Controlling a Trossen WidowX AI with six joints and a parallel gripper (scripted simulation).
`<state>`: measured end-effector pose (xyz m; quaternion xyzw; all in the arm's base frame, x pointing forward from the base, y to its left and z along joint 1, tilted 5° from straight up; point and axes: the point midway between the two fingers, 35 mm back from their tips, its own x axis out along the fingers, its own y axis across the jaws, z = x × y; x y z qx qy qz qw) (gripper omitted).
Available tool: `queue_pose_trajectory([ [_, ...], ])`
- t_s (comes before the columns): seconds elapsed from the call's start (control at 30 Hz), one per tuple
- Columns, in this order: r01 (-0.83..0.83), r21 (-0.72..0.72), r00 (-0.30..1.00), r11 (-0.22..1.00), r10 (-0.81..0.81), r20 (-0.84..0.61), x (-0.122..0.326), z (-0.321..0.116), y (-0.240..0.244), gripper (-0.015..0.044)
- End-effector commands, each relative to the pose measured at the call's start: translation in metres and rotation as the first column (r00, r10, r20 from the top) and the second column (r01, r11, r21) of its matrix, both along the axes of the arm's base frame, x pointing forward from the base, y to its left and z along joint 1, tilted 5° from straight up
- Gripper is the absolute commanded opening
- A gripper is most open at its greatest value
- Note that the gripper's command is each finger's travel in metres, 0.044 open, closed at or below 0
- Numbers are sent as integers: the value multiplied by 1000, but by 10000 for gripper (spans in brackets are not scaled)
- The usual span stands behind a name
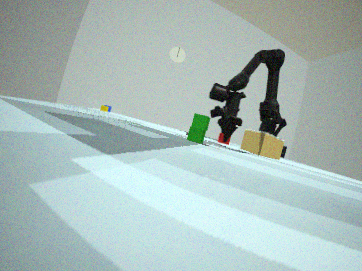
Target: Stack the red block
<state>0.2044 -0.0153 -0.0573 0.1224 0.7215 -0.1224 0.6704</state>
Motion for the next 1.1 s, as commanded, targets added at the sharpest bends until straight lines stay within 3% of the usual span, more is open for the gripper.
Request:
queue_pose_trajectory([
  [0.0,5,3,1000,1000,-5,10,4,13,0,0],
  [0.63,6,4,1000,1000,-7,11,10,106,-2,0],
  [1.07,6,5,1000,1000,-7,13,30,113,4,0],
])
